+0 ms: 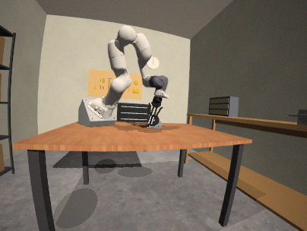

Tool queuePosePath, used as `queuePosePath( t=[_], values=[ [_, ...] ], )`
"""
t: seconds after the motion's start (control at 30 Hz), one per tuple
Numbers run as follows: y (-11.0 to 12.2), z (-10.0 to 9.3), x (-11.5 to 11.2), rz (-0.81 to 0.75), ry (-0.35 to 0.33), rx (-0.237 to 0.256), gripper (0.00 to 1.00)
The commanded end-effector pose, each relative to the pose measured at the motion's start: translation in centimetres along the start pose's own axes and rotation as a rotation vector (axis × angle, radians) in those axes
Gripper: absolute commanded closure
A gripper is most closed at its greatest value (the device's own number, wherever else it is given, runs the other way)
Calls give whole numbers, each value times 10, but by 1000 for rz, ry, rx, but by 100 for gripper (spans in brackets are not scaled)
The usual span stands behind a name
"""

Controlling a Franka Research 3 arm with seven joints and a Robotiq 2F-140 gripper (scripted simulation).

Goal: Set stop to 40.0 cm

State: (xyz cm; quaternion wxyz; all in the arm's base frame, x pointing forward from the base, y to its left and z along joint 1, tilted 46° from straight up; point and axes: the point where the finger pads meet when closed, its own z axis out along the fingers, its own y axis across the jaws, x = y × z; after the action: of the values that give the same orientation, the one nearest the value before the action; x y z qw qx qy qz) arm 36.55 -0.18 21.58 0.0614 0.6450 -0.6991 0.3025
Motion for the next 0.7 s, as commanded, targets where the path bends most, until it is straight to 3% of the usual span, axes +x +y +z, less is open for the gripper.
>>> queuePosePath(
  t=[0.0,0.67],
  values=[
    [6,-1,0,-2,-1,-14,96],
    [10,-28,0,-2,-1,-14,96]
  ],
)
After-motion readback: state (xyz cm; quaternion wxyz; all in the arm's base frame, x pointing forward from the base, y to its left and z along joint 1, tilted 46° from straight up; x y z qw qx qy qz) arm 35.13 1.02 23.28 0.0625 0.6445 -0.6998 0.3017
